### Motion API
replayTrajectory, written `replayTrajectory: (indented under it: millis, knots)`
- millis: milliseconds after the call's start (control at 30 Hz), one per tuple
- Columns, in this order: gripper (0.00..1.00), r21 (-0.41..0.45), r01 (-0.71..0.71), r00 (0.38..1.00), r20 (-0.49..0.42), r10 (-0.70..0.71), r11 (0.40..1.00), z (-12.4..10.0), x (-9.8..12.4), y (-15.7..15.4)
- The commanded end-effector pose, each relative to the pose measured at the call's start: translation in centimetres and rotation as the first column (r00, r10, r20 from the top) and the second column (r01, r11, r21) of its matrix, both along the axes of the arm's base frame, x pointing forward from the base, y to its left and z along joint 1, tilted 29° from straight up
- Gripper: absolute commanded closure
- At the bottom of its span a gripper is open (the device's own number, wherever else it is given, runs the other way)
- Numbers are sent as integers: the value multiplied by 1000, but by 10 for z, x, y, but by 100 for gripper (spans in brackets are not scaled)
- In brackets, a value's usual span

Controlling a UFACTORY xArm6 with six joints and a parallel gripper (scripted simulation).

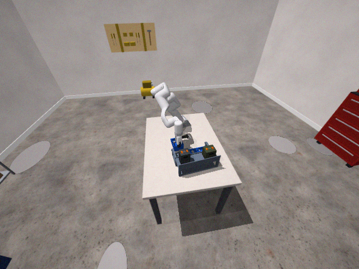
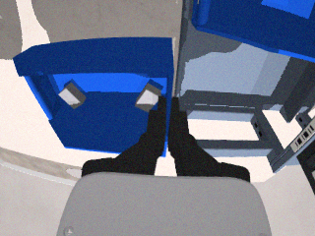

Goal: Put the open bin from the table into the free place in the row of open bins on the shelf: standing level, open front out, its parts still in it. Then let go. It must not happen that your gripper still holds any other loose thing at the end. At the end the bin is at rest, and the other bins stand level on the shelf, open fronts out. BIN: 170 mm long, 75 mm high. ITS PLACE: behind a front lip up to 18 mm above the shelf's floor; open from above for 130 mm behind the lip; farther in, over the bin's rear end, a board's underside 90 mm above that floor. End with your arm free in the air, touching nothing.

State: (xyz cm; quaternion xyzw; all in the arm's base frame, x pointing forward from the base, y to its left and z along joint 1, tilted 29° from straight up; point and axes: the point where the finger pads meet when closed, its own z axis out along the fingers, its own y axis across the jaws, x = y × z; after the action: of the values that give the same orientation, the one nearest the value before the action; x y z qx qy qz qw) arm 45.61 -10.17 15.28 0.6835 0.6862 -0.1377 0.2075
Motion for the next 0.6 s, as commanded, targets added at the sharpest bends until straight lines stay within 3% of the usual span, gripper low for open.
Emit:
replayTrajectory:
  millis: [0,567]
  knots:
    - [100,0,-1,1000,4,1,1000,2,1,0]
    - [100,0,-1,1000,4,1,1000,3,11,1]
